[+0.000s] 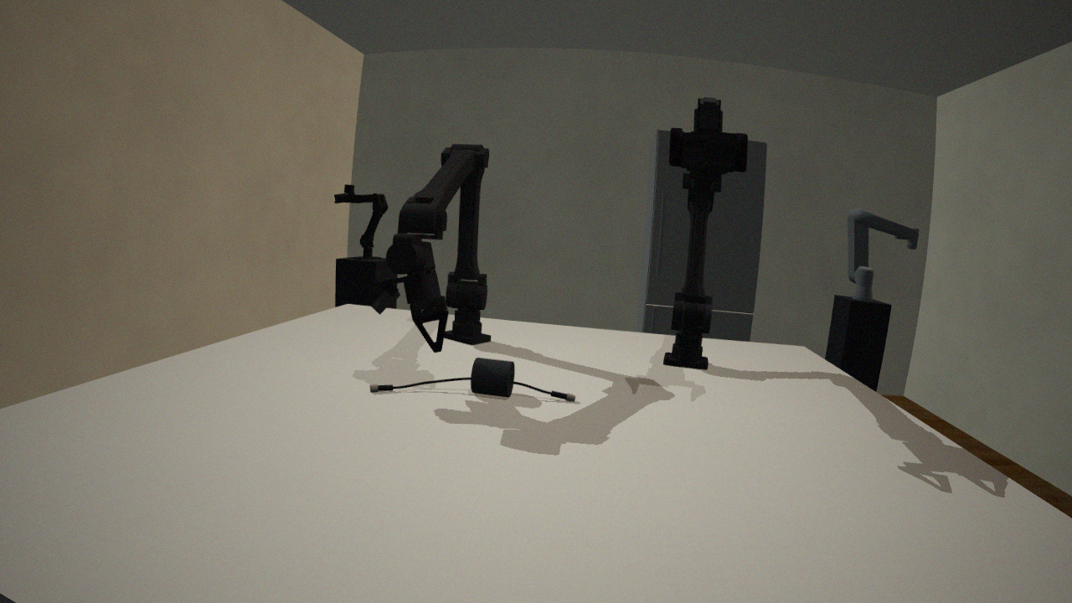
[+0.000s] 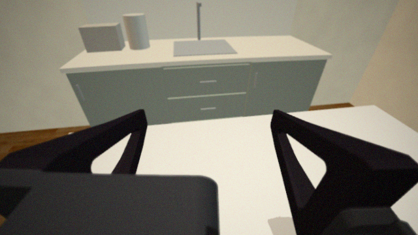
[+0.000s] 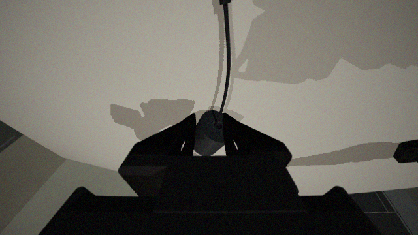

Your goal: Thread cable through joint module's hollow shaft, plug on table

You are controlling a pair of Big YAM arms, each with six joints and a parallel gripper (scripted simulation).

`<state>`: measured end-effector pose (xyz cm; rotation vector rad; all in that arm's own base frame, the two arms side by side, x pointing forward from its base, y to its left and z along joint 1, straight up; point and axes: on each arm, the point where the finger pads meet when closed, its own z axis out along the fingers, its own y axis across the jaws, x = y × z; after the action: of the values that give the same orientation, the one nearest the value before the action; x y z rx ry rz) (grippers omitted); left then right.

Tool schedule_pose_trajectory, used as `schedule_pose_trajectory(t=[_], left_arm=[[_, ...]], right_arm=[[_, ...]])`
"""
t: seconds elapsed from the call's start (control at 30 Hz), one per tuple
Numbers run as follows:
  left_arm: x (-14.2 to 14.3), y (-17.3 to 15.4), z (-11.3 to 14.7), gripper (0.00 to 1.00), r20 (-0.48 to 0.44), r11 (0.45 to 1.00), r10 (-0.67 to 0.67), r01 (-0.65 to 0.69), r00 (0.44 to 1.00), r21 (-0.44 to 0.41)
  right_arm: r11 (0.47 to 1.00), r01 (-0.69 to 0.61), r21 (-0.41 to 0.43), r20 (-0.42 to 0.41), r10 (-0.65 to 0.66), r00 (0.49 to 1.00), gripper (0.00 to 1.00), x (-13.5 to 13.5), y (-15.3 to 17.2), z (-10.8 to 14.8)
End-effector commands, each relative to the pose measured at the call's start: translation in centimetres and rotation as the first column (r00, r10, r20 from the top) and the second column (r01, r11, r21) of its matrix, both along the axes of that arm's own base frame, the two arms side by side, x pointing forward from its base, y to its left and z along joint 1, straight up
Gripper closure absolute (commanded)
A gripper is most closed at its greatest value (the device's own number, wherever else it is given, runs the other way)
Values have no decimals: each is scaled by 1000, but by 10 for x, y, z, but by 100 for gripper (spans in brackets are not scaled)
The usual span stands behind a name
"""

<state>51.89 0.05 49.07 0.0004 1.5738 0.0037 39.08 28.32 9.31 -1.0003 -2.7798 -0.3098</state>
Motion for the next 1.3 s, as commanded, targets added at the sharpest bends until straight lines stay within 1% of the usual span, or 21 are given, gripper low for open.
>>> schedule_pose_trajectory(t=[0.0,0.03,0.07,0.23,0.37,0.5,0.57,0.6,0.63,0.73,0.8,0.83,0.93,1.07,1.13,1.17,1.2,1.27], left_arm=[[2,3,32,4,54,1000,5,-5,999,5],[0,1,28,4,49,1000,2,-2,999,2],[2,2,33,4,56,1000,4,-4,998,2],[3,0,36,4,61,1000,1,-1,998,-3],[4,-2,41,4,70,1000,-4,5,998,-11],[5,-4,42,4,73,1000,-8,9,997,-11],[5,-4,42,4,73,1000,-8,9,997,-11],[1,-2,33,4,58,1000,-5,5,998,-3],[5,-6,43,4,75,1000,-12,12,997,-4],[5,-6,44,4,79,1000,-13,14,997,-7],[5,-6,44,4,79,1000,-13,13,997,-8],[5,-6,45,4,82,1000,-13,14,997,-10],[5,-7,44,4,77,1000,-14,15,997,-12],[5,-6,43,4,77,1000,-13,14,997,-11],[5,-6,43,4,77,1000,-13,14,997,-11],[4,-3,28,4,49,1000,-8,8,999,-5],[6,-6,29,4,56,1000,-14,15,998,-10],[6,-6,30,4,58,1000,-15,15,998,-11]], right_arm=[[997,-58,42,84,54,995,68,15,-5,17],[995,-80,63,136,71,988,68,28,-4,29],[993,-101,59,143,92,985,68,24,-8,21],[984,-168,63,321,139,937,68,56,-26,47],[976,-213,49,459,167,873,68,81,-42,74],[969,-247,9,582,196,789,68,102,-61,101],[969,-247,9,582,196,789,68,102,-61,101],[966,-257,-2,608,205,767,68,108,-63,106],[965,-261,-15,624,213,752,68,110,-69,107],[963,-262,-68,712,231,663,68,125,-87,137],[959,-264,-102,755,248,608,68,133,-98,153],[958,-262,-120,783,254,568,68,139,-104,168],[950,-254,-179,826,286,485,68,145,-122,187],[938,-220,-267,870,333,363,68,154,-147,220],[938,-220,-267,870,333,363,68,154,-147,220],[934,-212,-288,877,346,333,68,157,-151,228],[930,-204,-307,877,359,319,68,157,-157,227],[921,-165,-354,888,386,251,68,159,-171,252]])
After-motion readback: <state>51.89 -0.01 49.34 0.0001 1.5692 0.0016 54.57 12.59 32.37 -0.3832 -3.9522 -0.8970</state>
